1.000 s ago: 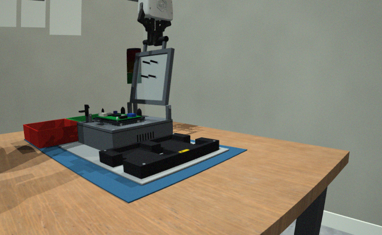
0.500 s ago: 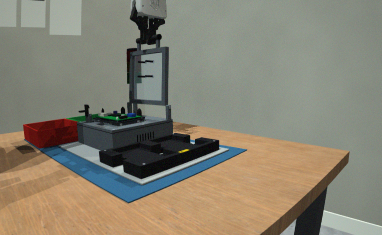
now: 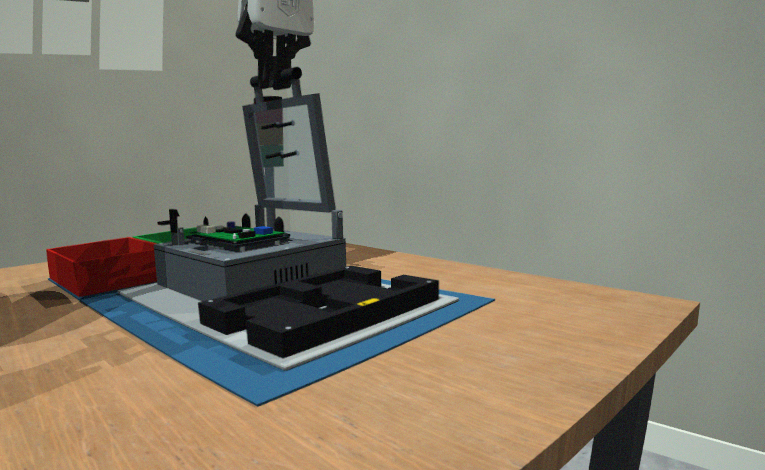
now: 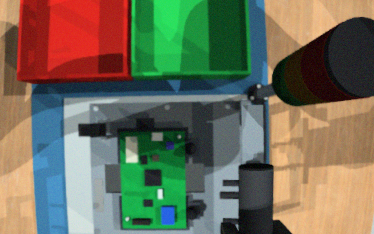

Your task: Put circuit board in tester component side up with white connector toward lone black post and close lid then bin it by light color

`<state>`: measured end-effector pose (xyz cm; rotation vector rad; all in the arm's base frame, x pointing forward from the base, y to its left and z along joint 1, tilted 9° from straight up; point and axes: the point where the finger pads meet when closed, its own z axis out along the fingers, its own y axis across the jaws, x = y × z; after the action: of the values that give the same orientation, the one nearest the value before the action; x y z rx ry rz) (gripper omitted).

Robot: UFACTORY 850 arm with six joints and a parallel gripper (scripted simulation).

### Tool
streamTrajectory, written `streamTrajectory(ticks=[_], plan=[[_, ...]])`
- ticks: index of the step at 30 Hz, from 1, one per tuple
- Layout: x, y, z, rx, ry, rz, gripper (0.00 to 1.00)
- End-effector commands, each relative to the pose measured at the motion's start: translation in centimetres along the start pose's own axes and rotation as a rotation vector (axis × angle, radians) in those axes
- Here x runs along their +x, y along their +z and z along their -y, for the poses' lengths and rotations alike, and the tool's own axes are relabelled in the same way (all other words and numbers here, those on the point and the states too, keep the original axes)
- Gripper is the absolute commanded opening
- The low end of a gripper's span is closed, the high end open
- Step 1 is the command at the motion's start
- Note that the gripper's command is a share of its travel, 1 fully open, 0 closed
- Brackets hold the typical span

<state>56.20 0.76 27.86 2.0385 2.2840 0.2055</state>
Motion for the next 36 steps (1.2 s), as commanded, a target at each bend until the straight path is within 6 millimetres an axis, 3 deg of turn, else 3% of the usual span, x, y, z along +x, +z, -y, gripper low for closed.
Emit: streamTrajectory(ticks=[1, 3, 18, 20, 28, 36], plan=[[0.0, 0.3, 2.1, -0.003, 0.0, 0.0, 0.0], [0.0, 0.3, 2.1, -0.003, 0.0, 0.0, 0.0], [0.0, 4.0, 8.8, -0.004, 0.0, 0.0, 0.0], [0.0, 4.0, 8.8, -0.004, 0.0, 0.0, 0.0], [0.0, 8.0, 12.3, -0.004, 0.0, 0.0, 0.0], [0.0, 11.6, 14.1, -0.004, 0.0, 0.0, 0.0]])
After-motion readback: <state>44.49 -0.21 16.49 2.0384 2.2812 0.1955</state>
